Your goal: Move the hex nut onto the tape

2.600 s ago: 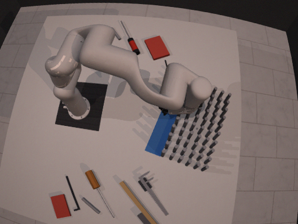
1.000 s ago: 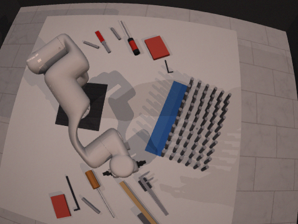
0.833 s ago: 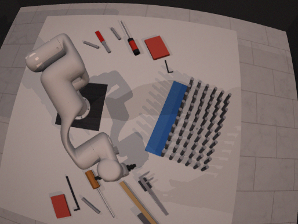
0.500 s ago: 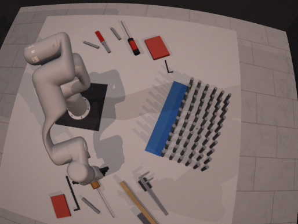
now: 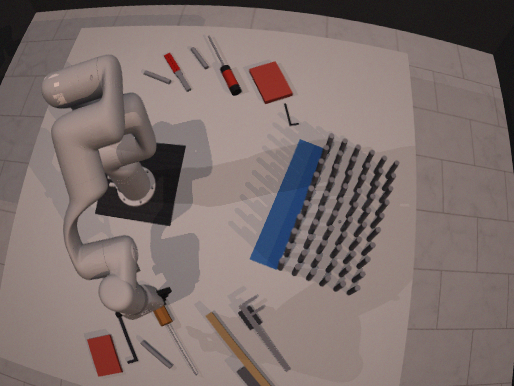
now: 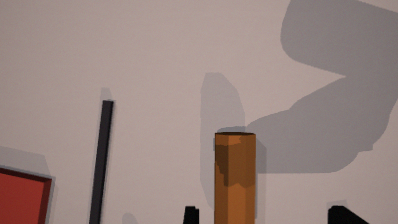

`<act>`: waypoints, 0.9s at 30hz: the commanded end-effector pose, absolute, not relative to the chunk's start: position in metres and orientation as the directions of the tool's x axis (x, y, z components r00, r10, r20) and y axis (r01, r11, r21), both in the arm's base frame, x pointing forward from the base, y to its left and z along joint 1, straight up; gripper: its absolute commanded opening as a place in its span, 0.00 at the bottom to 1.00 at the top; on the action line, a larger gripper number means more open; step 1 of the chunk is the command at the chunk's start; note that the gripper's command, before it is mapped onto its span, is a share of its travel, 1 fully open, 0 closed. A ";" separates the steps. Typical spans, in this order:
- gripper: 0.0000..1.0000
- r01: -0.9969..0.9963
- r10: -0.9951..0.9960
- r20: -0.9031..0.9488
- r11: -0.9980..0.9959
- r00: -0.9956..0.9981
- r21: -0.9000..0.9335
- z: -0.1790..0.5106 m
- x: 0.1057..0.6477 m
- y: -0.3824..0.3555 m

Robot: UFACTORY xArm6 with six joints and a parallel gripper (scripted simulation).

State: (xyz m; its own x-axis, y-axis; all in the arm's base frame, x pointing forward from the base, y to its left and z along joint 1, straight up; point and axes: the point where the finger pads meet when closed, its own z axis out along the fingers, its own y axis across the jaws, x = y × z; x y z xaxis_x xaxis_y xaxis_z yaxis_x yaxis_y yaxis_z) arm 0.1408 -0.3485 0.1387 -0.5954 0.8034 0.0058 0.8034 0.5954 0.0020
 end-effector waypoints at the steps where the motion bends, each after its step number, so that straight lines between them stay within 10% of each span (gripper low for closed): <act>1: 0.65 0.804 0.804 0.002 0.595 -0.595 0.001 0.139 0.141 -0.350; 27: 0.65 0.804 0.804 0.002 0.595 -0.595 0.001 0.079 0.140 -0.351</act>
State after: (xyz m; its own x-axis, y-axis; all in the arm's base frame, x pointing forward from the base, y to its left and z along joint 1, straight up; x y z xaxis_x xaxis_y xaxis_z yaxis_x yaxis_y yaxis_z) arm 0.1398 -0.3496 0.0810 -0.5953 0.8035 0.0058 0.8035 0.5953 0.0022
